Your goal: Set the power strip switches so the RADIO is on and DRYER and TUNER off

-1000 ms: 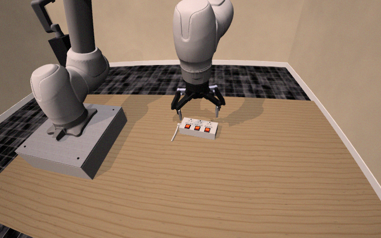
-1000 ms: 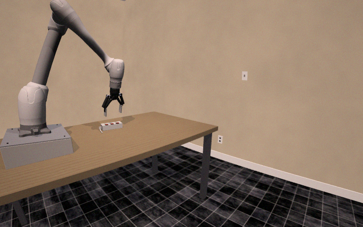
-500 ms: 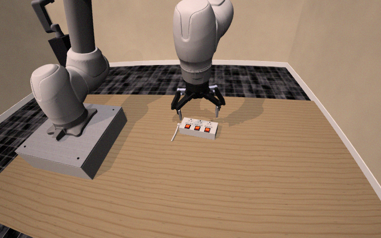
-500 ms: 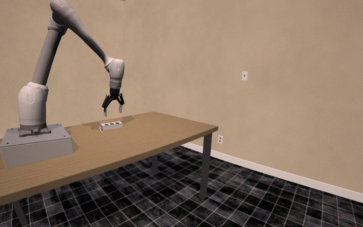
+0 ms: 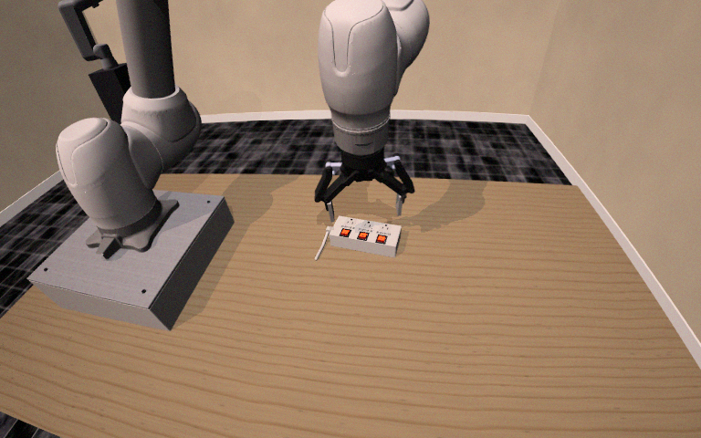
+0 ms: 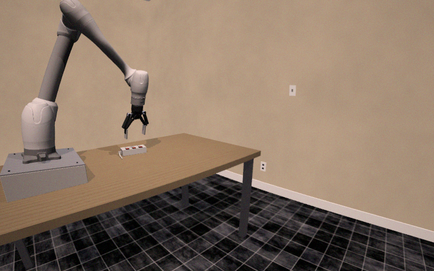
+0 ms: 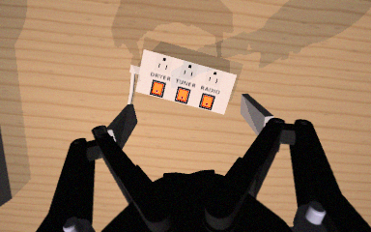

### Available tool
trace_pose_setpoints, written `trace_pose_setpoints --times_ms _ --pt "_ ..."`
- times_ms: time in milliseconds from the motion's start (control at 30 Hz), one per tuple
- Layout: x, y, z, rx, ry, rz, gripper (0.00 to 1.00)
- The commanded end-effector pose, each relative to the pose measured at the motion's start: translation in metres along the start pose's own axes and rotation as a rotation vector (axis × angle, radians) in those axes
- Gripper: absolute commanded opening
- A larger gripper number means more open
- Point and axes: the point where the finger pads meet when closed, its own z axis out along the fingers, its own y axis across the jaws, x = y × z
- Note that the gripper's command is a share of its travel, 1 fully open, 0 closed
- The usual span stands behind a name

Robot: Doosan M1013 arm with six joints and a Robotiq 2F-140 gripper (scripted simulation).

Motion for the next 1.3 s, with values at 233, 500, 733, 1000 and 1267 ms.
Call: trace_pose_setpoints --times_ms 233,500,733,1000,1267 --pt "0.011 -0.010 -0.016 0.048 -0.077 -0.509 1.00" --pt "0.018 -0.015 -0.030 0.112 -0.138 -0.968 1.00" --pt "0.022 -0.018 -0.042 0.170 -0.175 -1.273 1.00" --pt "0.023 -0.019 -0.046 0.192 -0.186 -1.377 1.00" --pt "0.023 -0.019 -0.046 0.192 -0.186 -1.377 1.00"
